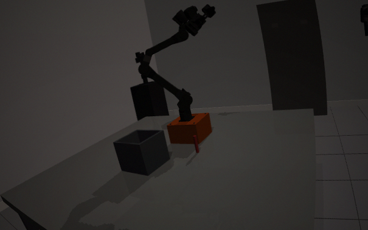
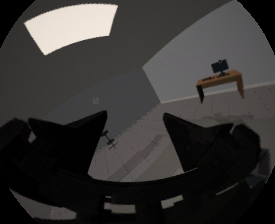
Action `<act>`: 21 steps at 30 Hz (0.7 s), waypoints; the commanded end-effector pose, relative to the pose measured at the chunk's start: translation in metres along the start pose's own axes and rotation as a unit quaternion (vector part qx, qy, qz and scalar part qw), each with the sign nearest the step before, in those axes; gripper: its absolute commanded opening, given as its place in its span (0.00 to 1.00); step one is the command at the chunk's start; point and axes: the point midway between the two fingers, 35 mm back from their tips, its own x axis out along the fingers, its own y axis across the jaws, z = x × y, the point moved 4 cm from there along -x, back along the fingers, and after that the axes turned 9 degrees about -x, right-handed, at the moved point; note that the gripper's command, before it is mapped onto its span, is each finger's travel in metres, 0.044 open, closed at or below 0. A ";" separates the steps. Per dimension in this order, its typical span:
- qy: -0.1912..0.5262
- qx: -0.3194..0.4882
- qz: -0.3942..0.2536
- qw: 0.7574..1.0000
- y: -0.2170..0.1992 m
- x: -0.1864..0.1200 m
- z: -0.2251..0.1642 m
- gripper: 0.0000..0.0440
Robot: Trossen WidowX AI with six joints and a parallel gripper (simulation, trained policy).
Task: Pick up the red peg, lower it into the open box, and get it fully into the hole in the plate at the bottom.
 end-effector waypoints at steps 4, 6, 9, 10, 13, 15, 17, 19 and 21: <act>0.009 0.000 0.026 1.000 0.011 0.009 -0.010 1.00; 0.015 0.007 0.033 0.999 0.013 0.016 -0.016 1.00; 0.029 0.015 0.031 0.999 0.011 0.029 -0.027 1.00; 0.035 0.018 0.029 0.999 0.010 0.033 -0.031 1.00; 0.055 0.028 0.017 0.998 0.003 0.047 -0.042 1.00; 0.070 0.037 0.006 0.997 -0.003 0.056 -0.050 1.00; 0.086 0.047 -0.008 0.995 -0.010 0.064 -0.058 1.00; 0.104 0.058 -0.024 0.993 -0.018 0.073 -0.066 1.00; 0.122 0.070 -0.043 0.989 -0.028 0.080 -0.074 1.00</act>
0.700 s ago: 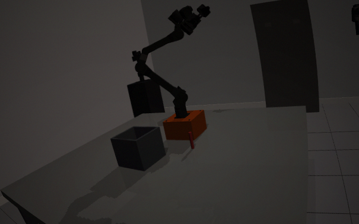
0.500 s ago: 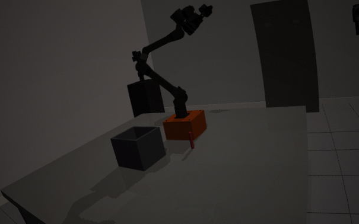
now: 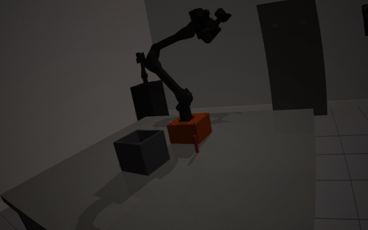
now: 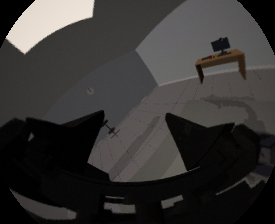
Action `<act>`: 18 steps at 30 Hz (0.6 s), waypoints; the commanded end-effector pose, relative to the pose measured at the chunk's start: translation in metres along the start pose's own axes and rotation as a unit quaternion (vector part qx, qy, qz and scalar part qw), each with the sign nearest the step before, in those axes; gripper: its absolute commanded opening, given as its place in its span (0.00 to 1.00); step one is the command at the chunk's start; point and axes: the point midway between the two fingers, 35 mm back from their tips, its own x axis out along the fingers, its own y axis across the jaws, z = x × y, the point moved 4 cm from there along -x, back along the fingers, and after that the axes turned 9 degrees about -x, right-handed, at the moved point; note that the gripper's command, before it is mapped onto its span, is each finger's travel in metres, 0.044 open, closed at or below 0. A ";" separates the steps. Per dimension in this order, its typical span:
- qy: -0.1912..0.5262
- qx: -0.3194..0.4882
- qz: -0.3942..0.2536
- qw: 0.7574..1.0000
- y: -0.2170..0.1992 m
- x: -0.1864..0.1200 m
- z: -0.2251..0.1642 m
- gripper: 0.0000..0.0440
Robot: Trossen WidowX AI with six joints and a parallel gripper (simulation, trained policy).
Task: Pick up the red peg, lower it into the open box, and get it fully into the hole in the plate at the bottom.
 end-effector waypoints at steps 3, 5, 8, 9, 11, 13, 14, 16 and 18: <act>0.053 0.042 -0.056 0.996 -0.029 0.026 -0.017 1.00; 0.071 0.059 -0.081 0.992 -0.042 0.033 -0.024 1.00; 0.098 0.086 -0.123 0.984 -0.063 0.043 -0.034 1.00; 0.107 0.095 -0.137 0.980 -0.070 0.045 -0.037 1.00; 0.122 0.113 -0.166 0.972 -0.084 0.050 -0.043 1.00; 0.136 0.132 -0.194 0.962 -0.098 0.053 -0.049 1.00; 0.142 0.141 -0.208 0.957 -0.104 0.054 -0.052 1.00; 0.154 0.159 -0.237 0.946 -0.117 0.055 -0.058 1.00; 0.165 0.178 -0.264 0.934 -0.130 0.056 -0.063 1.00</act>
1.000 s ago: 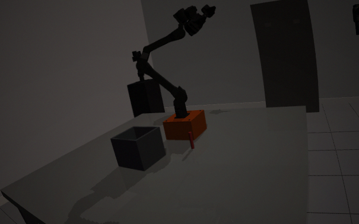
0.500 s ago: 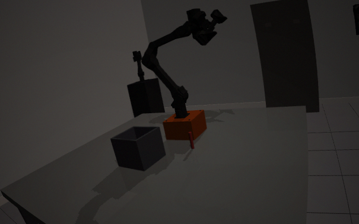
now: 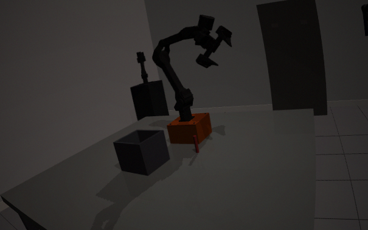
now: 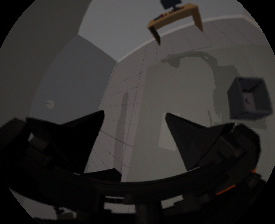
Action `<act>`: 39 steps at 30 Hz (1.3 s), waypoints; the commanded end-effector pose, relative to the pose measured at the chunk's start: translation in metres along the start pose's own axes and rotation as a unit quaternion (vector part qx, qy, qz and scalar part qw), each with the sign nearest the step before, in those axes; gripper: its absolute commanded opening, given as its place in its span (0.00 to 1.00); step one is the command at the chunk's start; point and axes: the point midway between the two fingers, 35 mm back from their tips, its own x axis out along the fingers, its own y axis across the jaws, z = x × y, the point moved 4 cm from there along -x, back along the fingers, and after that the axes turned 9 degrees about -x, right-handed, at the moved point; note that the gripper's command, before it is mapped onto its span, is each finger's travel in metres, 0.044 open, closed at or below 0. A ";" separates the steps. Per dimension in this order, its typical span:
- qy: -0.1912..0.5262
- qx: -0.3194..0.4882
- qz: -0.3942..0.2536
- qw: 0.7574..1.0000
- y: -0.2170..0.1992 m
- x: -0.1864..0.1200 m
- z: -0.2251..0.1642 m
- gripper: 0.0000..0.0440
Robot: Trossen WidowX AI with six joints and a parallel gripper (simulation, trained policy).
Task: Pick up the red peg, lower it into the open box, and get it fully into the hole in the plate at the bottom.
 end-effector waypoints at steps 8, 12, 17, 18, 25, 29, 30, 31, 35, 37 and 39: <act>0.062 0.116 -0.150 0.980 -0.064 0.033 -0.006 1.00; 0.080 0.158 -0.204 0.963 -0.087 0.040 -0.009 1.00; 0.099 0.212 -0.268 0.935 -0.115 0.045 -0.015 1.00; 0.103 0.222 -0.280 0.928 -0.120 0.046 -0.016 1.00; 0.125 0.296 -0.363 0.875 -0.157 0.048 -0.026 1.00; 0.133 0.334 -0.403 0.842 -0.176 0.048 -0.033 1.00; 0.135 0.342 -0.412 0.834 -0.180 0.048 -0.035 1.00; 0.137 0.350 -0.420 0.826 -0.184 0.048 -0.037 1.00; 0.144 0.376 -0.451 0.796 -0.199 0.049 -0.044 1.00; 0.147 0.386 -0.465 0.783 -0.206 0.050 -0.048 1.00; 0.150 0.393 -0.478 0.771 -0.213 0.051 -0.052 1.00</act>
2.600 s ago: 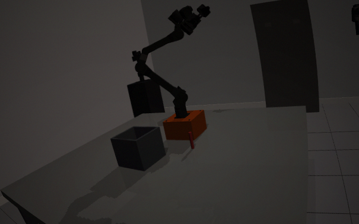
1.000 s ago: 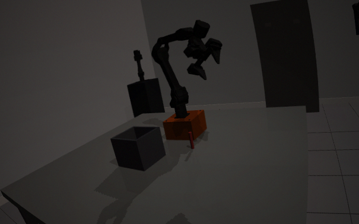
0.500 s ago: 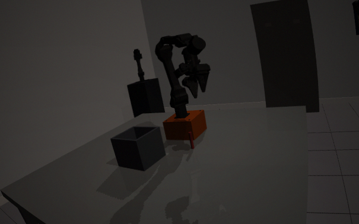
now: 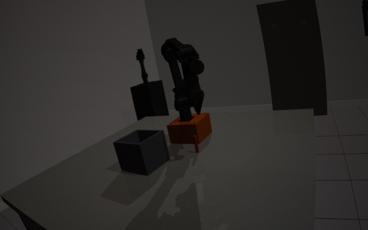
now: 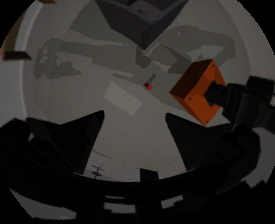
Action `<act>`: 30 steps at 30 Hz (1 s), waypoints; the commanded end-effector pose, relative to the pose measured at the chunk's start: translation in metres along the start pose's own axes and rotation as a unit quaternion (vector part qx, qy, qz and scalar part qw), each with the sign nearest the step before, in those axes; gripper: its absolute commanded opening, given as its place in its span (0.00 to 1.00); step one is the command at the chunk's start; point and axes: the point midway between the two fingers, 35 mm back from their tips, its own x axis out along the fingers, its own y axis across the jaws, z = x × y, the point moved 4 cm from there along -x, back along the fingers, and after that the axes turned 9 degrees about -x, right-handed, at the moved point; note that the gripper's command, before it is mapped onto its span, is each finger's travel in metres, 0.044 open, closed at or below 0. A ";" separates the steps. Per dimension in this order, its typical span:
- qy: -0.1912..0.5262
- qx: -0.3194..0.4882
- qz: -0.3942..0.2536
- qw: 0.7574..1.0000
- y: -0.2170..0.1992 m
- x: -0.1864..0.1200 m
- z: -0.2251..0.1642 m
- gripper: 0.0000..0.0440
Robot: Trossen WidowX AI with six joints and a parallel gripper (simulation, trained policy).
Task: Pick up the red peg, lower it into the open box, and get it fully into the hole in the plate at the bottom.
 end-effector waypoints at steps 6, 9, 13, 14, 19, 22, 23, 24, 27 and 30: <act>0.010 0.044 -0.070 0.997 -0.014 0.030 0.007 0.99; 0.010 0.051 -0.087 0.995 -0.018 0.040 0.009 0.98; 0.010 0.058 -0.107 0.992 -0.023 0.052 0.011 0.96; 0.009 0.060 -0.112 0.992 -0.025 0.055 0.011 0.96; 0.005 0.067 -0.129 0.989 -0.031 0.073 0.013 0.94; 0.004 0.072 -0.135 0.988 -0.034 0.083 0.014 0.93; 0.003 0.073 -0.136 0.988 -0.035 0.087 0.015 0.93; 0.003 0.074 -0.136 0.988 -0.036 0.090 0.015 0.93; 0.000 0.079 -0.137 0.987 -0.039 0.100 0.016 0.92; -0.003 0.084 -0.137 0.987 -0.042 0.109 0.017 0.92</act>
